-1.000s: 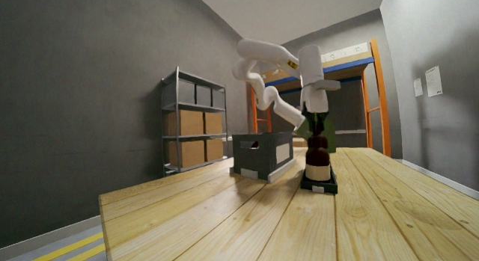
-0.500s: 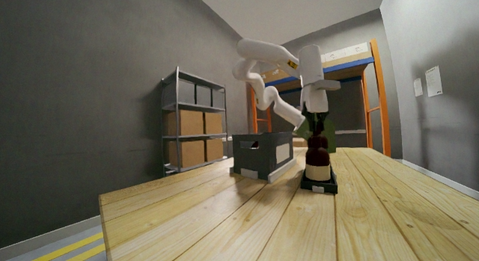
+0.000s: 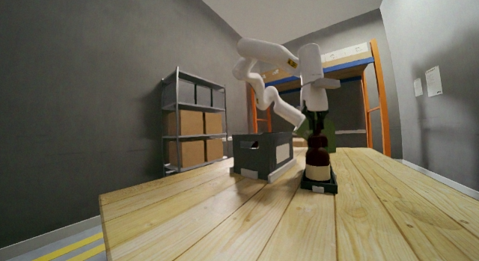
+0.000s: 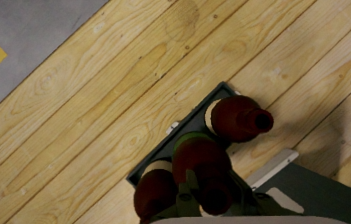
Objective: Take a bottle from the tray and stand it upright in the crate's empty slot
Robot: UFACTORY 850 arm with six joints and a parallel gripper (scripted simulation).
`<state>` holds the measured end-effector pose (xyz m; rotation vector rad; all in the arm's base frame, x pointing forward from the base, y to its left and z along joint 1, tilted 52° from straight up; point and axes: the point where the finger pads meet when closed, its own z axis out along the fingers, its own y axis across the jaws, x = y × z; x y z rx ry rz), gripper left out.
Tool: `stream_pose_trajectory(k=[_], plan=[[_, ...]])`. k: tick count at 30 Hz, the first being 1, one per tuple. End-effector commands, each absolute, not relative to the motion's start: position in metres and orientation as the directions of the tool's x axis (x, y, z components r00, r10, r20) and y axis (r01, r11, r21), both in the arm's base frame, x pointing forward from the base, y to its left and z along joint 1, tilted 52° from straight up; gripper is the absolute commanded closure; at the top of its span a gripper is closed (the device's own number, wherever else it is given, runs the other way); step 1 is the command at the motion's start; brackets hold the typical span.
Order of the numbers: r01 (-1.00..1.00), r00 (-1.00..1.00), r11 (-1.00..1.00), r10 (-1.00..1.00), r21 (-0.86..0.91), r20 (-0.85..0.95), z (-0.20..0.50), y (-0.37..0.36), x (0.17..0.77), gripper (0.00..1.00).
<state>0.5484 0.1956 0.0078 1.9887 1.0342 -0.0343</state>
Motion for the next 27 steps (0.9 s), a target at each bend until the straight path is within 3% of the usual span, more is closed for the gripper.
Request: stream_pose_trajectory(k=[1, 27], plan=[[0.675, 0.654, -0.277, 0.653, 0.684, -0.382, 0.011, 0.200, 0.547, 1.00], [0.675, 0.654, -0.277, 0.653, 0.684, -0.382, 0.026, 0.217, 0.539, 1.00]])
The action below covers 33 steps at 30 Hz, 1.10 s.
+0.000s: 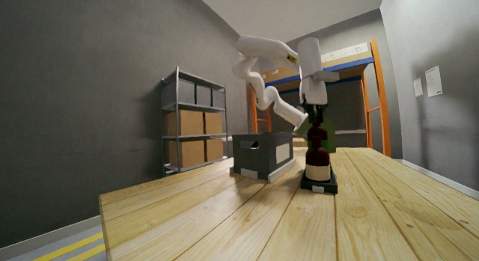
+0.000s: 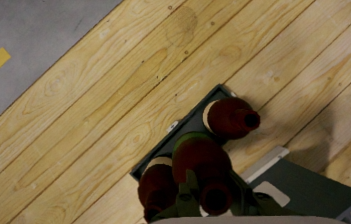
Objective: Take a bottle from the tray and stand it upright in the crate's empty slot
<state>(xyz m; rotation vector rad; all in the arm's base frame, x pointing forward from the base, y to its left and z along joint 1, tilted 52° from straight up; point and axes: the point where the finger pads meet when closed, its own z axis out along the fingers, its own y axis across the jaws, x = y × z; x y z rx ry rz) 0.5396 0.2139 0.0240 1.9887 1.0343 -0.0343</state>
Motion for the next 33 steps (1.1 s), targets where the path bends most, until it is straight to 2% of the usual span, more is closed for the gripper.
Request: stream_pose_trajectory(k=[1, 33], plan=[[0.675, 0.654, -0.277, 0.653, 0.684, -0.382, 0.0268, 0.2174, 0.5387, 1.00], [0.675, 0.654, -0.277, 0.653, 0.684, -0.382, 0.0298, 0.2208, 0.5371, 1.00]])
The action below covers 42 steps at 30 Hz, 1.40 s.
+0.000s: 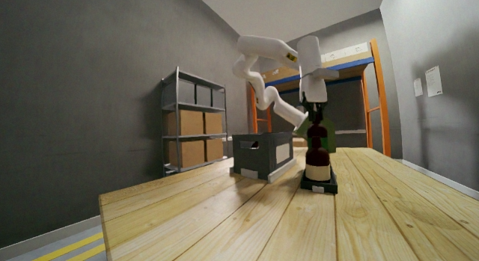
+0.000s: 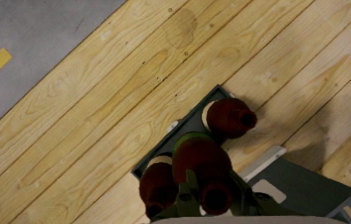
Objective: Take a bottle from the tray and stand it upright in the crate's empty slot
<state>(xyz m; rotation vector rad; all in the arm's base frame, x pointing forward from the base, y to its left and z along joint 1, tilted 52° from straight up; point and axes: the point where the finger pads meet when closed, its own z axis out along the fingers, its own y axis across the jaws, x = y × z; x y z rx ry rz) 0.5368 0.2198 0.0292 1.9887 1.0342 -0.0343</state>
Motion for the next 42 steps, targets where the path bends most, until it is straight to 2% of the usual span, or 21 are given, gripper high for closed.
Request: stream_pose_trajectory(k=[1, 42], plan=[[0.675, 0.654, -0.277, 0.653, 0.684, -0.382, 0.030, 0.221, 0.537, 1.00], [0.675, 0.654, -0.277, 0.653, 0.684, -0.382, 0.050, 0.243, 0.526, 1.00]])
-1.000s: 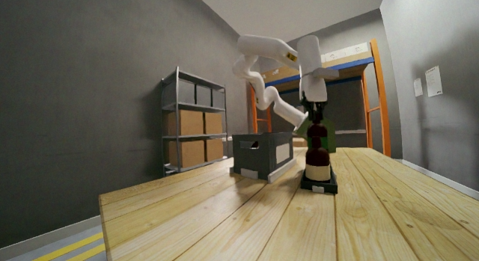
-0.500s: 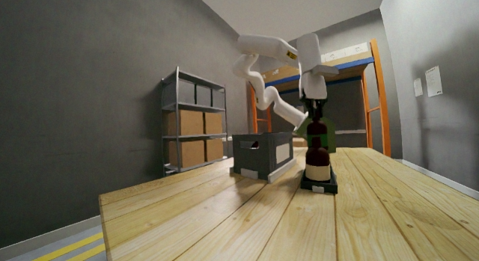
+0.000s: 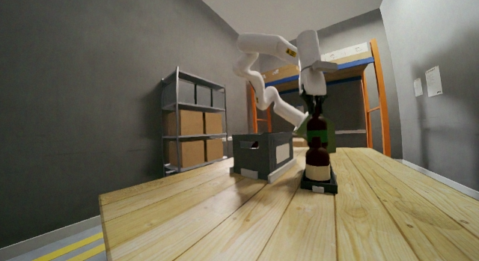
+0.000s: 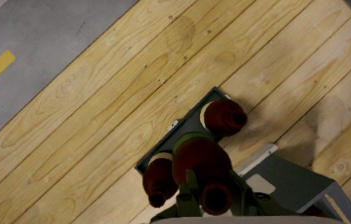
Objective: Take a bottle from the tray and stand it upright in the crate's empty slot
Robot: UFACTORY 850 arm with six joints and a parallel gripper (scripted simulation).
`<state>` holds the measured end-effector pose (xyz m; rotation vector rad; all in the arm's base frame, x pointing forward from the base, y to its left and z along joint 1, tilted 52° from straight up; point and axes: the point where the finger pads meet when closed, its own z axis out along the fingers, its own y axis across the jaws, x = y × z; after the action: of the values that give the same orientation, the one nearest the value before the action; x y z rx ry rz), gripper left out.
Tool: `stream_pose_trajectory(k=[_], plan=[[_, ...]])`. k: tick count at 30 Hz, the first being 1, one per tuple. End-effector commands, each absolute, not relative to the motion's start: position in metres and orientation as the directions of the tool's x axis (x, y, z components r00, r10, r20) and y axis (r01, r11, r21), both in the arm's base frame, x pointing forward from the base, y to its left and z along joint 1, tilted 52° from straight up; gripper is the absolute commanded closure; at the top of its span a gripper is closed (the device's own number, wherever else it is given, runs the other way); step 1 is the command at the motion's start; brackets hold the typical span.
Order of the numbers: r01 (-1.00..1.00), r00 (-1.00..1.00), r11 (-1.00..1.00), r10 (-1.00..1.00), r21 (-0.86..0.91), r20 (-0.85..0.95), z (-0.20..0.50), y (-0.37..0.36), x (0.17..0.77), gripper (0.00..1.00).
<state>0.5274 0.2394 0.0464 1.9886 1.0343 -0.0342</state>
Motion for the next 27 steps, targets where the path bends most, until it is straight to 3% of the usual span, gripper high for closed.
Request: stream_pose_trajectory(k=[1, 27], plan=[[0.675, 0.654, -0.277, 0.653, 0.684, -0.382, 0.0501, 0.2439, 0.5259, 1.00], [0.675, 0.654, -0.277, 0.653, 0.684, -0.382, 0.0547, 0.2490, 0.5234, 1.00]])
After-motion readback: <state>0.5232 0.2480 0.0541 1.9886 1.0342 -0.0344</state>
